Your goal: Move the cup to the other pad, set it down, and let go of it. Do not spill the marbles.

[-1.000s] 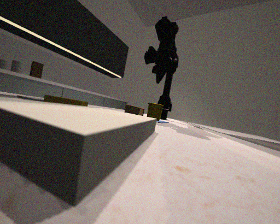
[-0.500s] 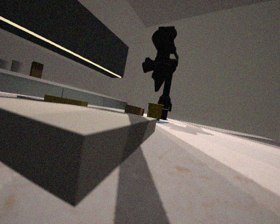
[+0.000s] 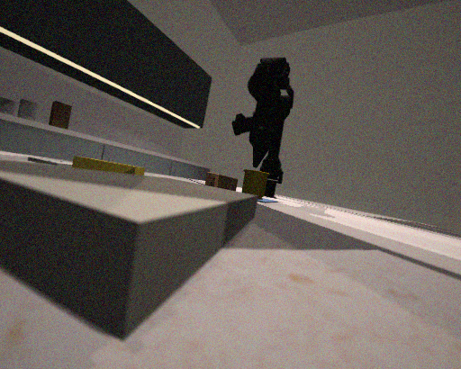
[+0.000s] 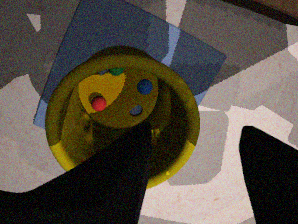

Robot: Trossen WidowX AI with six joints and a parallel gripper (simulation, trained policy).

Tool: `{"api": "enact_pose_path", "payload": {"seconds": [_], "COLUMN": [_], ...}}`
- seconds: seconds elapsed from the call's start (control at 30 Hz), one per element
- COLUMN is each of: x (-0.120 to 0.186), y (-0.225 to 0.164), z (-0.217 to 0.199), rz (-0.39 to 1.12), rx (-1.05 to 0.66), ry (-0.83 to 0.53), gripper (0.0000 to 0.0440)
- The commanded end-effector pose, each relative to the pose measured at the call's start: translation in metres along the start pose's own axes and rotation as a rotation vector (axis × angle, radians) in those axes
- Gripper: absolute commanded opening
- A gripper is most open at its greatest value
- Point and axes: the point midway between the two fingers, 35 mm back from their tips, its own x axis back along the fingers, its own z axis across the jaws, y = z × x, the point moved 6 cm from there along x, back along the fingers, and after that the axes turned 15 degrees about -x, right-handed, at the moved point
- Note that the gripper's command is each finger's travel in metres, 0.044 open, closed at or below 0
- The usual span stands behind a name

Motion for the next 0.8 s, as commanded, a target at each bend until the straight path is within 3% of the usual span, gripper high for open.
{"api": "enact_pose_path", "payload": {"seconds": [0.0,0.47,0.7,0.77], "x": [-0.015,-0.062,-0.07,-0.068], "y": [-0.001,-0.007,-0.006,-0.005], "z": [0.002,0.007,0.008,0.007], "rz": [-0.011,-0.019,-0.028,-0.031], "rx": [-0.009,0.028,0.062,0.065], "ry": [-0.028,-0.05,-0.032,-0.025], "gripper": [0.0175,0.0171,0.002,0.0]}}
